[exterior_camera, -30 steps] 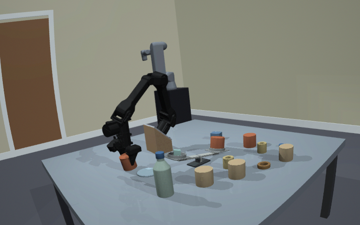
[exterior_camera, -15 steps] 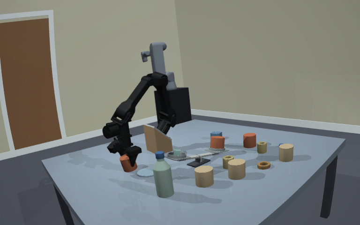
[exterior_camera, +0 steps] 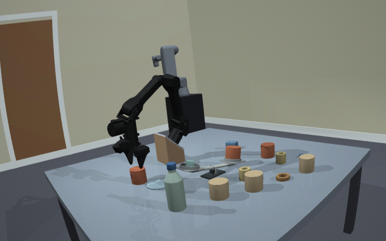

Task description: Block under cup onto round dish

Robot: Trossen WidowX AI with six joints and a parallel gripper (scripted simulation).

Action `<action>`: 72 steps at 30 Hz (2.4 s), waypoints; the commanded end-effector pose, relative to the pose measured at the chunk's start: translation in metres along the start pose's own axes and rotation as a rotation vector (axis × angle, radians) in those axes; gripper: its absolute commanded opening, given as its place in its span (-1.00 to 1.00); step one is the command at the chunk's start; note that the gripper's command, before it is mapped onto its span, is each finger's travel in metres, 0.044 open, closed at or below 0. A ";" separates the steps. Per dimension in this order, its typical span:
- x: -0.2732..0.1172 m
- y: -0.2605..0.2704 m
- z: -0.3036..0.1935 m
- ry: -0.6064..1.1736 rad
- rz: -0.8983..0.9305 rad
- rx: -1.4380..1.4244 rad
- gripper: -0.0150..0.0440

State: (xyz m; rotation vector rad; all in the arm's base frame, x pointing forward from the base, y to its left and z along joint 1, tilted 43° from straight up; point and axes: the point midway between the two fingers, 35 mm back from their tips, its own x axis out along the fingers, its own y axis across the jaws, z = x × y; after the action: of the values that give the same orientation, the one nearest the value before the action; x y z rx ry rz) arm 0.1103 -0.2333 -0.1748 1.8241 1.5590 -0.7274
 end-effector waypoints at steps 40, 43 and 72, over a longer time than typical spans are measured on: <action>-0.040 0.105 -0.056 -0.007 -0.063 -1.128 0.39; -0.042 0.112 -0.061 -0.004 -0.061 -1.229 0.39; -0.055 0.184 -0.122 0.009 -0.003 -2.215 0.39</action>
State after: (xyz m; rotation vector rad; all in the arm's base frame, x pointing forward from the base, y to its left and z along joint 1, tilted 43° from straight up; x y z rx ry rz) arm 0.2762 -0.1995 -0.0446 0.1589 1.1760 0.8303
